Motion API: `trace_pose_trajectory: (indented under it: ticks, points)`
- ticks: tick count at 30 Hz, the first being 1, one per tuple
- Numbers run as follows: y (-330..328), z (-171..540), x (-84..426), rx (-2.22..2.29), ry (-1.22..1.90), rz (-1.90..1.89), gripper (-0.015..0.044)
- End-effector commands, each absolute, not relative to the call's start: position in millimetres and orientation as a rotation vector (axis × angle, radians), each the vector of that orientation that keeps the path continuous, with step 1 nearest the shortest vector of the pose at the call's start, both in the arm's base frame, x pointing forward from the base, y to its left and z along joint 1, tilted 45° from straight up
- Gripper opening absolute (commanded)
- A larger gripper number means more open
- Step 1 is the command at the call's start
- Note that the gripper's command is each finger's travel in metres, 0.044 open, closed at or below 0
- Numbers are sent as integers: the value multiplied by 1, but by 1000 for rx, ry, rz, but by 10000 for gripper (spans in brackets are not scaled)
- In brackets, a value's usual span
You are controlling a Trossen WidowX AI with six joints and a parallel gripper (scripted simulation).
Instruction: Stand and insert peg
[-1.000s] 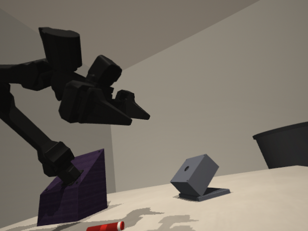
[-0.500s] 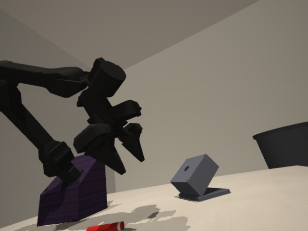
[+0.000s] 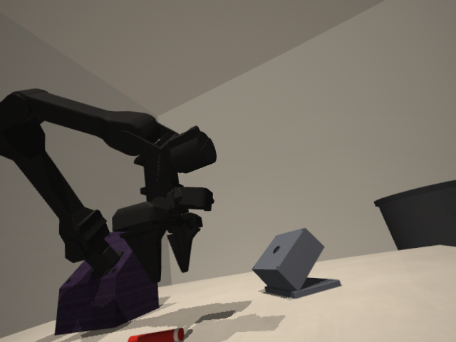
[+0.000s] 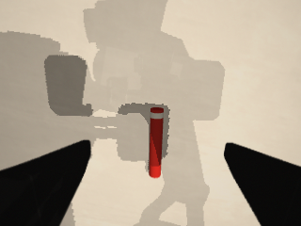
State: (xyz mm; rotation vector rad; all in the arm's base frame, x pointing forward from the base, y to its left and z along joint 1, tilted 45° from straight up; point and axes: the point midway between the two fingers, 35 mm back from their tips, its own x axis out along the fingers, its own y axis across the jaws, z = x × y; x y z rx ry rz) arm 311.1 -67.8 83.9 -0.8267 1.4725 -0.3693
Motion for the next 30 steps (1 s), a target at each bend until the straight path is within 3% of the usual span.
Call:
trace_pose_trajectory:
  ticks: [1,30]
  points:
    - [-69,84,308,-850,1487,-387,440]
    - [-100,52,315,-848,1487,-386,440]
